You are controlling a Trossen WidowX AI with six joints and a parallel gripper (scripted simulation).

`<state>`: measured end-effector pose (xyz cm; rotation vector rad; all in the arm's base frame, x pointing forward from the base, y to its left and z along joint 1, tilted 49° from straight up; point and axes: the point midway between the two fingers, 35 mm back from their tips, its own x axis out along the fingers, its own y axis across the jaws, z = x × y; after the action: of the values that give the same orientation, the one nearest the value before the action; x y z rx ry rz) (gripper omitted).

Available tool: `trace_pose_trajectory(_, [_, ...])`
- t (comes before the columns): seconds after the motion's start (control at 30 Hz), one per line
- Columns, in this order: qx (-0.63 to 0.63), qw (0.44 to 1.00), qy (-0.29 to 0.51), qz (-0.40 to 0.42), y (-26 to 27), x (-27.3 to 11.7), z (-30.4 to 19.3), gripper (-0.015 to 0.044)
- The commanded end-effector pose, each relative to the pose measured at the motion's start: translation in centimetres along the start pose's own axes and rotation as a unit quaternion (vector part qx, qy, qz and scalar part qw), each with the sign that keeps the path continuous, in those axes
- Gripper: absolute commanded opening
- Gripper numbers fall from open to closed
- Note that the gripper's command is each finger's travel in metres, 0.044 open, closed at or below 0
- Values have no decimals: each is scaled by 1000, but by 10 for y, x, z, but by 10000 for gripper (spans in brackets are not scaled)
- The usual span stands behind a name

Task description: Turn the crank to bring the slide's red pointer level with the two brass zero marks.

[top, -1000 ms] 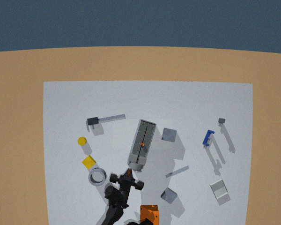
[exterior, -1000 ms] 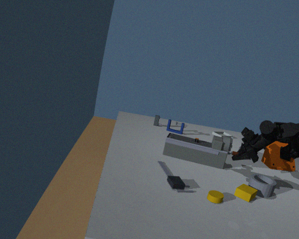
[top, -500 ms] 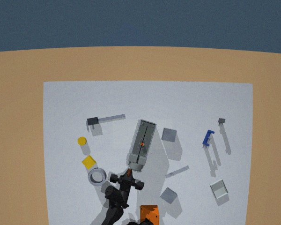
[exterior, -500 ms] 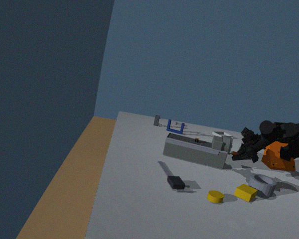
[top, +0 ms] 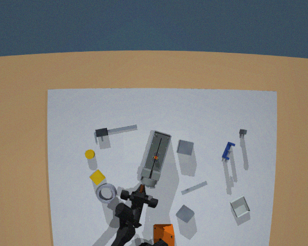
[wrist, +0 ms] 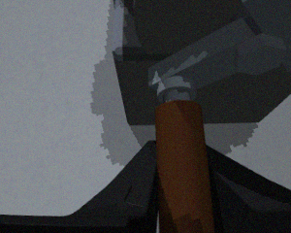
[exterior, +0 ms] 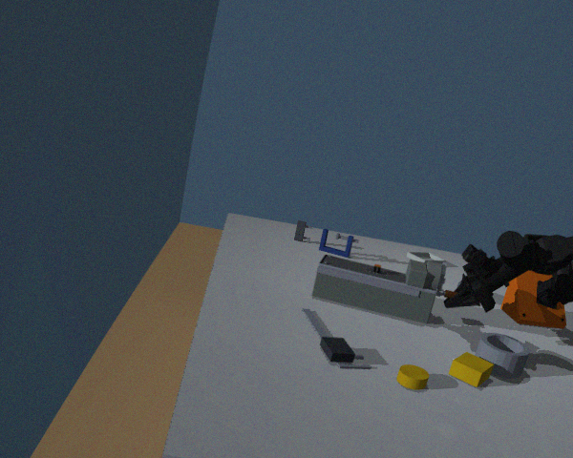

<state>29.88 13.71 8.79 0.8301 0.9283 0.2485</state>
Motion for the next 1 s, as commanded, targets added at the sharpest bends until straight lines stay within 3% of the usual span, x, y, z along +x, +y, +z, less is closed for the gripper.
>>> trace_pose_trajectory(0.0, [0, 1000, 0, 0, 0, 0, 0, 79])
trace_pose_trajectory(0.47, [0, 1000, 0, 0, 0, 0, 0, 440])
trace_pose_trajectory(0.97, [-1, 1000, 0, -1, 0, -35, 36, 440])
